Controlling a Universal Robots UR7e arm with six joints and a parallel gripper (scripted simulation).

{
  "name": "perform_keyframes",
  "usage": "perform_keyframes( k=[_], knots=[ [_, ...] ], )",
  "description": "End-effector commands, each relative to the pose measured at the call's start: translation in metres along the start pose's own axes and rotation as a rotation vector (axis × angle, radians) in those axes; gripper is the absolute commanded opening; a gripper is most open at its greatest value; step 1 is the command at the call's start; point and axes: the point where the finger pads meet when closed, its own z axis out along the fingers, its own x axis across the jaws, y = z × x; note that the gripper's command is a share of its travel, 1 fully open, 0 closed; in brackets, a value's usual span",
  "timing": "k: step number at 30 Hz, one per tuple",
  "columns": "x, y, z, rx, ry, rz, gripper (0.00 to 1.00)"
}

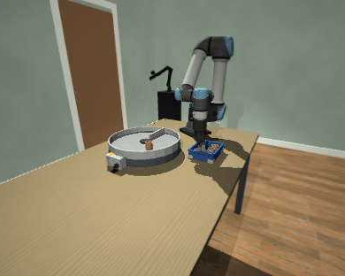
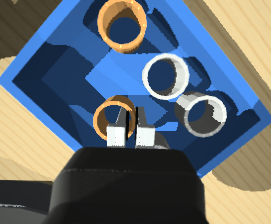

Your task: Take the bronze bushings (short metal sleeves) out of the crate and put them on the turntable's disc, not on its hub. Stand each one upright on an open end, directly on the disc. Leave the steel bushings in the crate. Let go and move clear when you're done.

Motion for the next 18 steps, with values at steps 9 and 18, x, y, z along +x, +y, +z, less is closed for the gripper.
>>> perform_keyframes(
  k=[9,18],
  knots=[
    [0.000,0.000,0.000,-0.001,0.001,0.000,0.00],
    [0.000,0.000,-0.011,-0.001,0.001,0.000,0.00]
  ],
)
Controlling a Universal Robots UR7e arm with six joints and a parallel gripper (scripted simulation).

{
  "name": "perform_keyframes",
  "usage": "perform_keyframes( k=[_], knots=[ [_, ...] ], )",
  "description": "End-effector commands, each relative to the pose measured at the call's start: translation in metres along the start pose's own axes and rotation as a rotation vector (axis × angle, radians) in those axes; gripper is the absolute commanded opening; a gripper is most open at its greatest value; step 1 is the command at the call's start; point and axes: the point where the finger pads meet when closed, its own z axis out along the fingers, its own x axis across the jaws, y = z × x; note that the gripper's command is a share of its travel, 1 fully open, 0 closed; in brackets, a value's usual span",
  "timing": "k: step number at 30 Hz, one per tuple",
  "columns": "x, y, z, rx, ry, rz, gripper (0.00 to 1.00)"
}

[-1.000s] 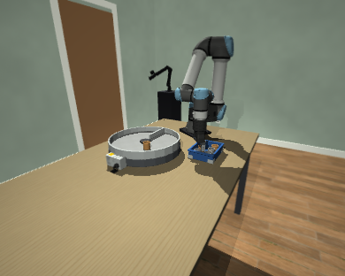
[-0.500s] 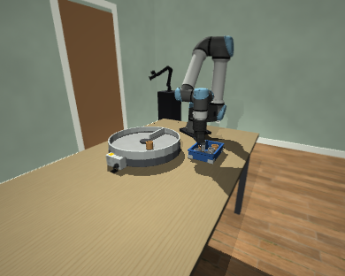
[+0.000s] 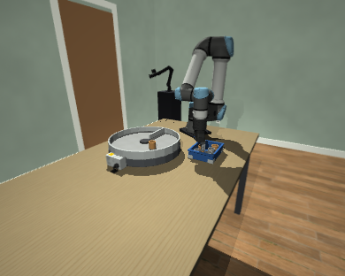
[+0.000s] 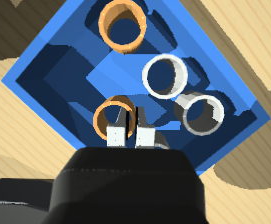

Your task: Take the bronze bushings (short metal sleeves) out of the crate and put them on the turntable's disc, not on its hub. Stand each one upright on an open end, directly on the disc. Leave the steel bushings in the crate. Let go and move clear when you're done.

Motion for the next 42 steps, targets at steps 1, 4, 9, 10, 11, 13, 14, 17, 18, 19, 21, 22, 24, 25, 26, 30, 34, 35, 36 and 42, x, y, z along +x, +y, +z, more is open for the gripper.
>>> perform_keyframes(
  k=[1,4,9,10,11,13,14,17,18,19,21,22,24,25,26,30,34,35,36,42],
  knots=[
    [0.000,0.000,-0.010,-0.001,0.001,0.000,0.00],
    [0.000,0.000,-0.020,-0.001,0.001,0.000,0.00],
    [0.000,0.000,-0.033,-0.001,0.001,0.000,0.00],
    [0.000,0.000,-0.037,-0.001,0.001,0.000,0.00],
    [0.000,0.000,-0.042,-0.001,0.001,0.000,0.00],
    [0.000,0.000,-0.052,-0.001,0.001,0.000,0.00],
    [0.000,0.000,-0.057,-0.001,0.001,0.000,0.00],
    [0.000,0.000,-0.071,-0.001,0.001,0.000,0.00],
    [0.000,0.000,-0.076,-0.001,0.001,0.000,0.00],
    [0.000,0.000,-0.080,-0.001,0.001,0.000,0.00],
    [0.000,0.000,-0.089,-0.001,0.001,0.000,0.00],
    [0.000,0.000,-0.093,-0.001,0.001,0.000,0.00],
    [0.000,0.000,-0.093,-0.001,0.001,0.000,0.00],
    [0.000,0.000,-0.096,-0.001,0.001,0.000,0.00],
    [0.000,0.000,-0.099,-0.001,0.001,0.000,0.00],
    [0.000,0.000,-0.108,-0.001,0.001,0.000,0.00],
    [0.000,0.000,-0.112,-0.001,0.001,0.000,0.00],
    [0.000,0.000,-0.112,-0.001,0.001,0.000,0.00],
    [0.000,0.000,-0.112,-0.001,0.001,0.000,0.00],
    [0.000,0.000,-0.112,-0.001,0.001,0.000,0.00]
  ],
)
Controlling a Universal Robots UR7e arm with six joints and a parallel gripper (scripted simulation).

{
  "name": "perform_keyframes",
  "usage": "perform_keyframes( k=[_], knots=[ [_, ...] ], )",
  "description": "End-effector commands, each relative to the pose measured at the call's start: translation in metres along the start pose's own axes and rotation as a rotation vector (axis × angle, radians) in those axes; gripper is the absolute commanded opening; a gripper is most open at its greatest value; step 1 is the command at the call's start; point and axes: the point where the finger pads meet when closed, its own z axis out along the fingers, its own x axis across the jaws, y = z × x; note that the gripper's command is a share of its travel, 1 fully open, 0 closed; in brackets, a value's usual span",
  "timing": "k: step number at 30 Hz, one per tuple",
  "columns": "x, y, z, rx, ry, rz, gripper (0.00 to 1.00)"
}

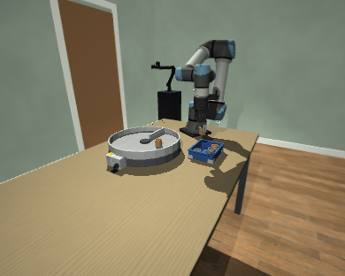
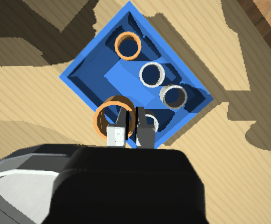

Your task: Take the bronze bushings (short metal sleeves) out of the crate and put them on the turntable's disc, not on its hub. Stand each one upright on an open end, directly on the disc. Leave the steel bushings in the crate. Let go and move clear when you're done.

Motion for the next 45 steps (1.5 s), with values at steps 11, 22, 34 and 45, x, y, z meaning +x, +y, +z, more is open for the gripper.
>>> perform_keyframes(
  k=[11,22,34,45],
  knots=[
    [0.0002,0.0002,-0.0012,-0.001,0.001,0.000,0.00],
    [0.0002,0.0002,-0.0012,-0.001,0.001,0.000,0.00],
    [0.0002,0.0002,-0.0012,-0.001,0.001,0.000,0.00],
    [-0.0031,0.0043,-0.0012,-0.001,0.001,0.000,0.00]
  ],
)
